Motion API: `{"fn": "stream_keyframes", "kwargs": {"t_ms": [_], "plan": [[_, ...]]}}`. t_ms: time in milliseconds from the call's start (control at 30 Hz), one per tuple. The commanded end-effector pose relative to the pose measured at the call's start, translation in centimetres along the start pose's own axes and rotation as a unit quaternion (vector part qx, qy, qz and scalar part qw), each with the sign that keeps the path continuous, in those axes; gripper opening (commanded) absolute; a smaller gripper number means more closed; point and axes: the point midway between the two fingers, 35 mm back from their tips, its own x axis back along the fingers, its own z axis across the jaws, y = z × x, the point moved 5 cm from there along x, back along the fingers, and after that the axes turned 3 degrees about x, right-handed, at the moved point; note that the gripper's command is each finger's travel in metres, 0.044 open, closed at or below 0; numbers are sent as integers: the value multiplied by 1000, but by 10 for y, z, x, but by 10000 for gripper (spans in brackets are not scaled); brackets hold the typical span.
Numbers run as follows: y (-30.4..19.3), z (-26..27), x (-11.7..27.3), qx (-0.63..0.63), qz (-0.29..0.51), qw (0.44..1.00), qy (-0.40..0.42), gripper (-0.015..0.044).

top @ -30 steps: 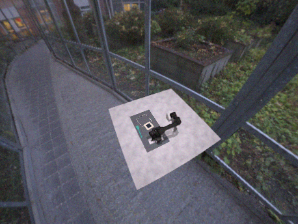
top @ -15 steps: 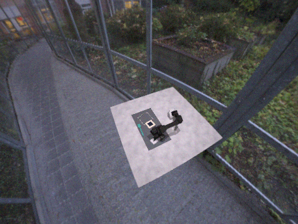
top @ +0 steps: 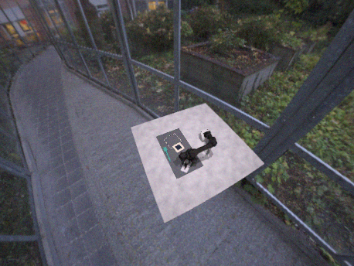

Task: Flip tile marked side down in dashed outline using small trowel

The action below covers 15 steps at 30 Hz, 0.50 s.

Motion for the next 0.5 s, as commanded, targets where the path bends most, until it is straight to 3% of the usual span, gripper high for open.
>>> {"fn": "stream_keyframes", "kwargs": {"t_ms": [0,267,467], "plan": [[1,1,-1,62,-1,998,1,130],[1,1,-1,178,-1,984,1,130],[1,1,-1,188,-1,982,1,130]]}}
